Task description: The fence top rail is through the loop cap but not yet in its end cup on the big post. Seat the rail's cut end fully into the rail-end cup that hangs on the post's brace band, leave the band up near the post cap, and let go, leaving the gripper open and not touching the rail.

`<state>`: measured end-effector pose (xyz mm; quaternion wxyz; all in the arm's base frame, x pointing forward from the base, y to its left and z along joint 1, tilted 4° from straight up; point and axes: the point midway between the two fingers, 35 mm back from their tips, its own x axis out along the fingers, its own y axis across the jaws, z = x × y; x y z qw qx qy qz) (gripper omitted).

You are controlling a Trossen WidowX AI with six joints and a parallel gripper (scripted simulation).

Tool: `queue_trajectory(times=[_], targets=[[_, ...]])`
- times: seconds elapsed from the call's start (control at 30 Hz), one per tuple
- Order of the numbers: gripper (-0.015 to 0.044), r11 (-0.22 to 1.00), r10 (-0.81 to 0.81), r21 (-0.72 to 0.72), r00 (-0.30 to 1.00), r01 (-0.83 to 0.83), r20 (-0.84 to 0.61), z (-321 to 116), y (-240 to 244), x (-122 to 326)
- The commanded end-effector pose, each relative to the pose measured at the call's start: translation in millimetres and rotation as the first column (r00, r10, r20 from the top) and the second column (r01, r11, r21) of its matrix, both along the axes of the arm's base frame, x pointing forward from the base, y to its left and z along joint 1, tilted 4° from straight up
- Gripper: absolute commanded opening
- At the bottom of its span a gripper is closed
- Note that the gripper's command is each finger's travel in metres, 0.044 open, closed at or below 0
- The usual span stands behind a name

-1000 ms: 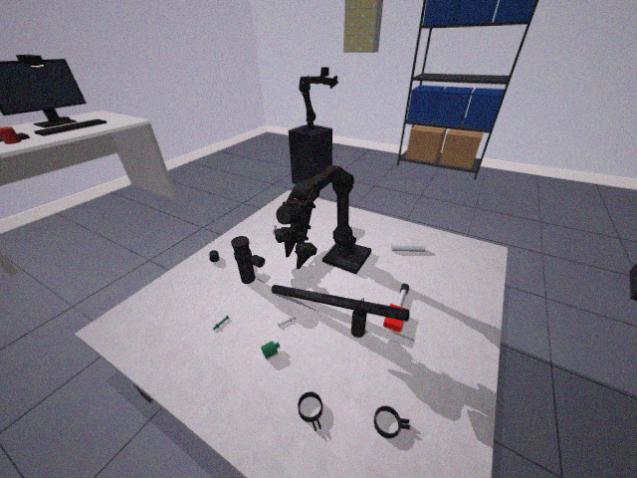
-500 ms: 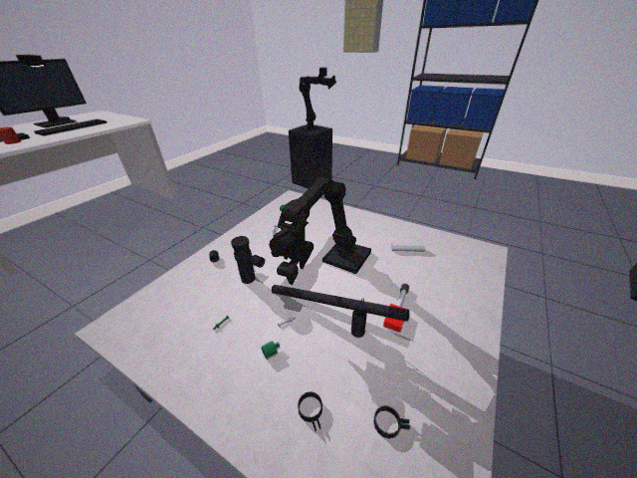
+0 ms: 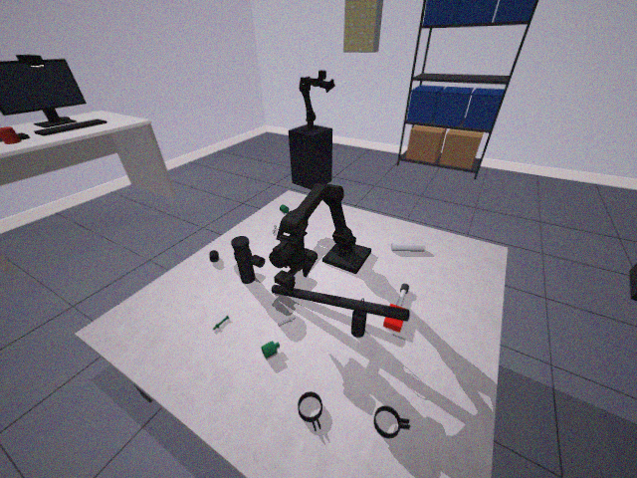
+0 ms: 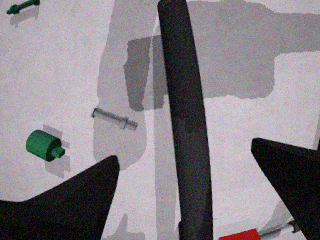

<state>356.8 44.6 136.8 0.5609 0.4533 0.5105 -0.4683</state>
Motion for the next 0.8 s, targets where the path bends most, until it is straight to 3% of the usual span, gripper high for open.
queue_trajectory(times=[0.0, 0.77], targets=[[0.044, 1.0, -0.006, 0.003, 1.0, 0.006, -0.014, -14.8, -0.7, -2.5], [0.044, 1.0, -0.006, 0.003, 1.0, 0.006, -0.014, -48.2, -2.5, -0.4]])
